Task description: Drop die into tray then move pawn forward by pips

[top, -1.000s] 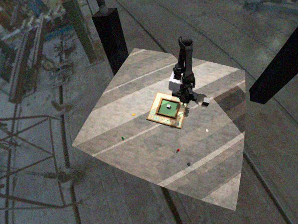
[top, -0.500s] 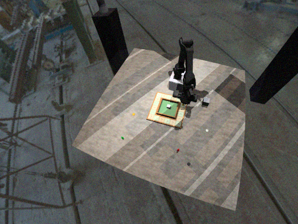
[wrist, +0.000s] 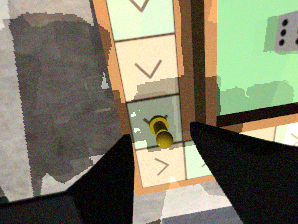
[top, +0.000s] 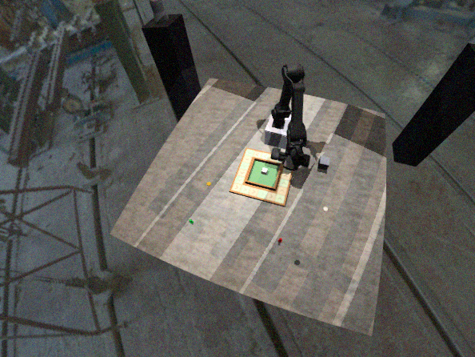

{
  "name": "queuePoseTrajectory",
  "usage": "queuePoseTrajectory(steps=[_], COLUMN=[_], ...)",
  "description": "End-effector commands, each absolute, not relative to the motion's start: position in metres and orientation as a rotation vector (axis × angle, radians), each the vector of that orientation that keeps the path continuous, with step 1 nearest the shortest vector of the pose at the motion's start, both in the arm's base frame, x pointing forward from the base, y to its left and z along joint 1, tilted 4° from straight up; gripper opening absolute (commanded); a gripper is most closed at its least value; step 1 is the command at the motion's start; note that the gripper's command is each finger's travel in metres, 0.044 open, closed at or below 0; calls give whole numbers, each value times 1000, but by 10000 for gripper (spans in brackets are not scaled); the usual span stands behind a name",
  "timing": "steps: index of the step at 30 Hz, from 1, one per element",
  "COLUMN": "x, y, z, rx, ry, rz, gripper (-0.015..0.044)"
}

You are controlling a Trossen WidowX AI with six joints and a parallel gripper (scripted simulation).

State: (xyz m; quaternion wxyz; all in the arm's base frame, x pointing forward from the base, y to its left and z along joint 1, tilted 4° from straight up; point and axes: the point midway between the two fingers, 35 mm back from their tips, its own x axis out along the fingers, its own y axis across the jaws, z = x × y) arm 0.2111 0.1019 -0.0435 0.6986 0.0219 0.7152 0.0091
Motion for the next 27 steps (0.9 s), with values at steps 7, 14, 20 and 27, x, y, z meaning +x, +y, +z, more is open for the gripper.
queuePoseTrajectory(steps=[7, 14, 20, 27], x=[205, 205, 205, 205], y=[101, 101, 101, 101], z=[-63, -65, -65, -64], rx=[50, 50, 50, 50], ry=[1611, 1611, 1611, 1611], rz=[13, 13, 13, 13], gripper=[200, 121, 23, 0])
